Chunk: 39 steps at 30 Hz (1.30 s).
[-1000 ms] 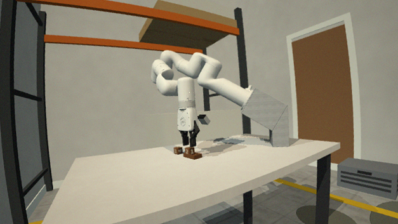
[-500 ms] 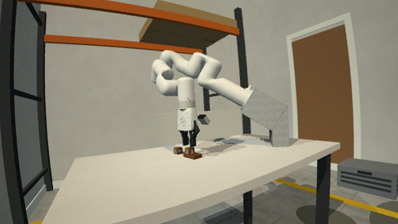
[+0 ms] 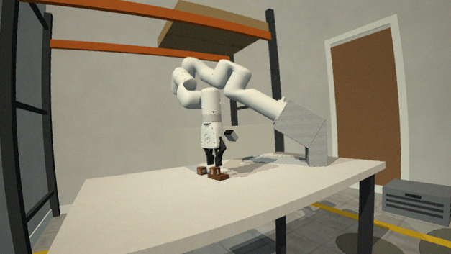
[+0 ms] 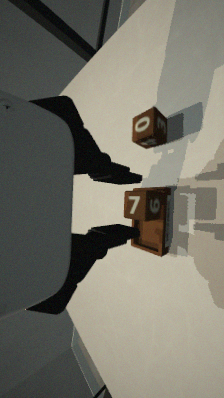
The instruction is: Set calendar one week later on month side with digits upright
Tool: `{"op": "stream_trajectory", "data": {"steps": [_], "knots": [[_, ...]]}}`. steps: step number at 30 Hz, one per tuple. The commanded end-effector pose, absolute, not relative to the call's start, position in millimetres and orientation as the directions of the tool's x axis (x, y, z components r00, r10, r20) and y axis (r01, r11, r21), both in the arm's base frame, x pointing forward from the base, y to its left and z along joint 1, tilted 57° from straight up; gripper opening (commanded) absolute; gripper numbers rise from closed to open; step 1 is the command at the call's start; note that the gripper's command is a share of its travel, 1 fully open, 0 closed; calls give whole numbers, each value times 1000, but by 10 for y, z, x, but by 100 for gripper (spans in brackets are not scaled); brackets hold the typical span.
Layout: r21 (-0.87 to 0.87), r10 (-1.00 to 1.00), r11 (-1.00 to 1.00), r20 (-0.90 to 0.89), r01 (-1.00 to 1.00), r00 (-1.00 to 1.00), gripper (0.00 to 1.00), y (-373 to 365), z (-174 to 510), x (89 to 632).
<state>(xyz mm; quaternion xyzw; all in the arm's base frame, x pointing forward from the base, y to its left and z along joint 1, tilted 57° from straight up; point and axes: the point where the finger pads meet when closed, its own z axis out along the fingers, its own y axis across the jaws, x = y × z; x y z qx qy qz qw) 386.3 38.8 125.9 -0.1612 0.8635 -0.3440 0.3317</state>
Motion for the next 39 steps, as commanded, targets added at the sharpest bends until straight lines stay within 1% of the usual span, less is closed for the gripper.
{"op": "stream_trajectory", "data": {"steps": [1,20,39], "knots": [[-701,-508,712,-463,-51,-727,49,399,1261,3863],[-701,-508,712,-463,-51,-727,49,371,1230,3903],[-701,-508,712,-463,-51,-727,49,263,1109,4055]]}}
